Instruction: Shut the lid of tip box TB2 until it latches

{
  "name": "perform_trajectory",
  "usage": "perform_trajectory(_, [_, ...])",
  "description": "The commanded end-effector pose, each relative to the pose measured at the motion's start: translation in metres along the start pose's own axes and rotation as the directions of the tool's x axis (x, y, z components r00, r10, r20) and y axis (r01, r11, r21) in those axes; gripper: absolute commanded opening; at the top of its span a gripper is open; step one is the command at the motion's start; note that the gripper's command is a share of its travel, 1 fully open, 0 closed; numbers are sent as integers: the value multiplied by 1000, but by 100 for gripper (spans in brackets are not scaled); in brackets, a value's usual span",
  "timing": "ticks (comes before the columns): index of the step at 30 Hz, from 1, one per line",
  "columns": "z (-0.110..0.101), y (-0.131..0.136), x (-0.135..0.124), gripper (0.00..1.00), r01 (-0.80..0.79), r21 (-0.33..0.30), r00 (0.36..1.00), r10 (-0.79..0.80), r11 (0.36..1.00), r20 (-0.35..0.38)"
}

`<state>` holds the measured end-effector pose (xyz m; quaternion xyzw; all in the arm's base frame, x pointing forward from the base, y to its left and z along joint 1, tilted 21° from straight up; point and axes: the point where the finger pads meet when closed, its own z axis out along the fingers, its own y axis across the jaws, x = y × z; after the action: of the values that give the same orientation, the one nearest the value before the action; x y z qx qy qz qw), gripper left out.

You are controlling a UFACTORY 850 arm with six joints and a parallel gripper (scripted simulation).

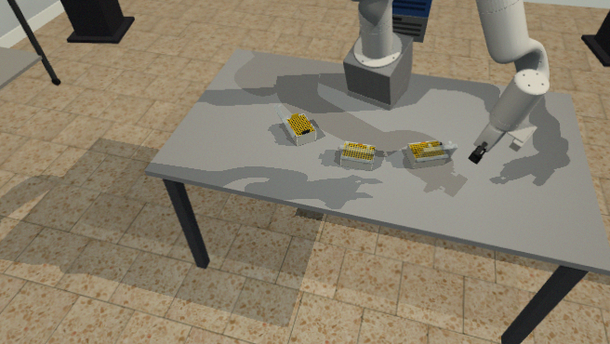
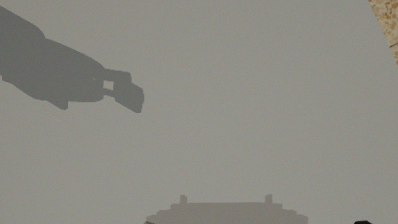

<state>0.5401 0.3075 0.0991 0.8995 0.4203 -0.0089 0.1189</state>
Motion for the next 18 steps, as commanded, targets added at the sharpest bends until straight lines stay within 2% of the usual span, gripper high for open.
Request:
perform_trajectory(1, [-5,17,-6,100,-35,10,999,35,999,0])
perform_trajectory(4, [-7,30,-13,100,-130,35,992,130,991,7])
perform_trajectory(6, [-7,30,-13,100,-130,35,992,130,991,7])
perform_trajectory(13, [-13,57,-26,100,-130,35,992,130,991,7])
perform_trajectory(18, [-18,78,-39,100,-254,68,967,253,965,18])
